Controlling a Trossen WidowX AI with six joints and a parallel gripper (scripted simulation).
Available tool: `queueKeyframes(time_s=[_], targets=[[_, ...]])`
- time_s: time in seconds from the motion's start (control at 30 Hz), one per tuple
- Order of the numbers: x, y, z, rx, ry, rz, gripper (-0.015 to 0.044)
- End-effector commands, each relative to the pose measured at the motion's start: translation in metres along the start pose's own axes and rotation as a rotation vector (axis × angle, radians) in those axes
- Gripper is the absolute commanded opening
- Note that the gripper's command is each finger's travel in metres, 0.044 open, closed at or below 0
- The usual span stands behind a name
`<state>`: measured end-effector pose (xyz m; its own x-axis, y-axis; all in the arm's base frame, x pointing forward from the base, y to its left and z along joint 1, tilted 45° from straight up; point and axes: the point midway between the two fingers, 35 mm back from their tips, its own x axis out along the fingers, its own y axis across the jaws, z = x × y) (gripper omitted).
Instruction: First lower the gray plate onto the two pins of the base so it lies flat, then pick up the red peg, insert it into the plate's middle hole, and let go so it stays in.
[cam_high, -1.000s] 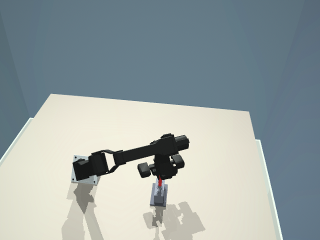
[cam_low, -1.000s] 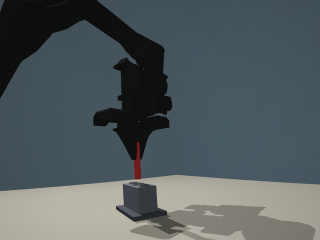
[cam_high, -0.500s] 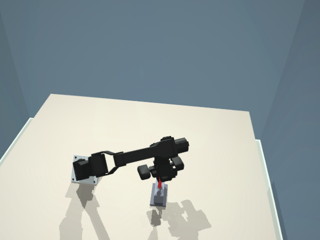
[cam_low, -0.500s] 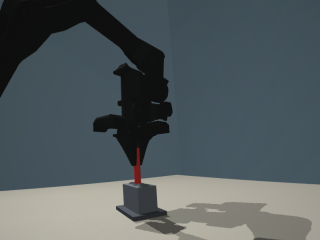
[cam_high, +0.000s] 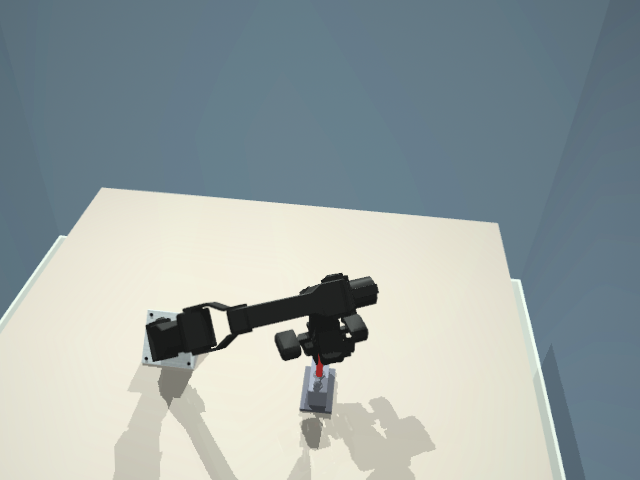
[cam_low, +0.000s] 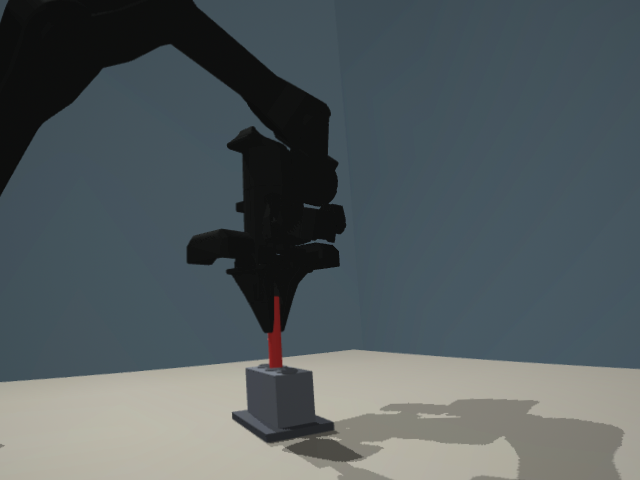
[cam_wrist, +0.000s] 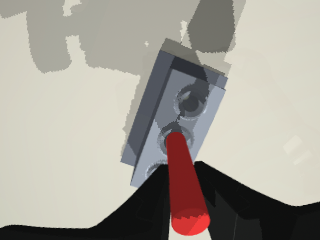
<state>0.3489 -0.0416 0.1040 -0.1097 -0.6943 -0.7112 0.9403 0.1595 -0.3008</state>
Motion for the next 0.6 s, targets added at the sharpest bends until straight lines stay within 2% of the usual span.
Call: queueKeyframes(time_s=[0.0, 0.33, 0.5, 0.57], targets=[[0.0007, 0.0014, 0.0016, -0.001, -0.001, 0.004, 0.0], [0.0007, 0.0003, 0.0006, 0.0, 0.001, 0.001, 0.0], [0.0007, 0.0003, 0.0006, 0.0, 0.001, 0.001, 0.0131], [0.0007, 0.0003, 0.0006, 0.0, 0.001, 0.001, 0.015]])
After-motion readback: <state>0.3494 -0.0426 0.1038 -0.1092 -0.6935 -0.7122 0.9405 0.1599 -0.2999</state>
